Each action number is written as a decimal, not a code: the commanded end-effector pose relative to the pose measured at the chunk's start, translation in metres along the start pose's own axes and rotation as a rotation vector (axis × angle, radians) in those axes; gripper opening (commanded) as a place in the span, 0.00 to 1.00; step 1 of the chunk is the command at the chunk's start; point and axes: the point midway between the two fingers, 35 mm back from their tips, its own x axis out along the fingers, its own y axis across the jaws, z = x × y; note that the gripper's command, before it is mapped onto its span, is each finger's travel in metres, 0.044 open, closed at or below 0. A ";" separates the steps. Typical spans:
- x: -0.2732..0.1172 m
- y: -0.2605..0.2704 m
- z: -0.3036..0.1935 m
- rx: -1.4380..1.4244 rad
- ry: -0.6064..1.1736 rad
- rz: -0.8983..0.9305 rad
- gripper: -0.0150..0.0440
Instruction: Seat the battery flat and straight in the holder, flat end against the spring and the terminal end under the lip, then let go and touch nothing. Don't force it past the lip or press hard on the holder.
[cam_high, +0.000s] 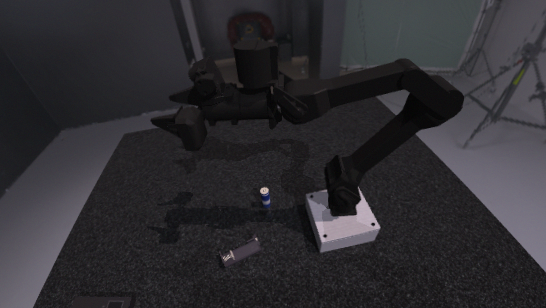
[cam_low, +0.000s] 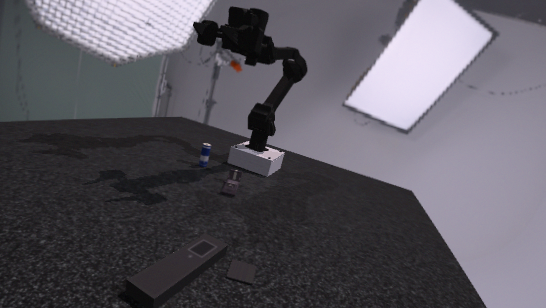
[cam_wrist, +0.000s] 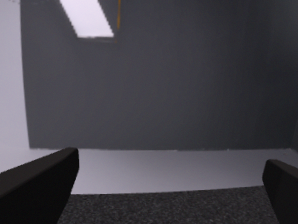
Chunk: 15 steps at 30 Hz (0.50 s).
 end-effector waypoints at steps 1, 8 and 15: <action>0.001 -0.001 -0.003 -0.007 0.017 -0.004 0.89; -0.001 -0.056 -0.120 -0.178 0.642 -0.090 0.58; -0.052 -0.085 -0.188 -0.216 1.136 -0.031 0.26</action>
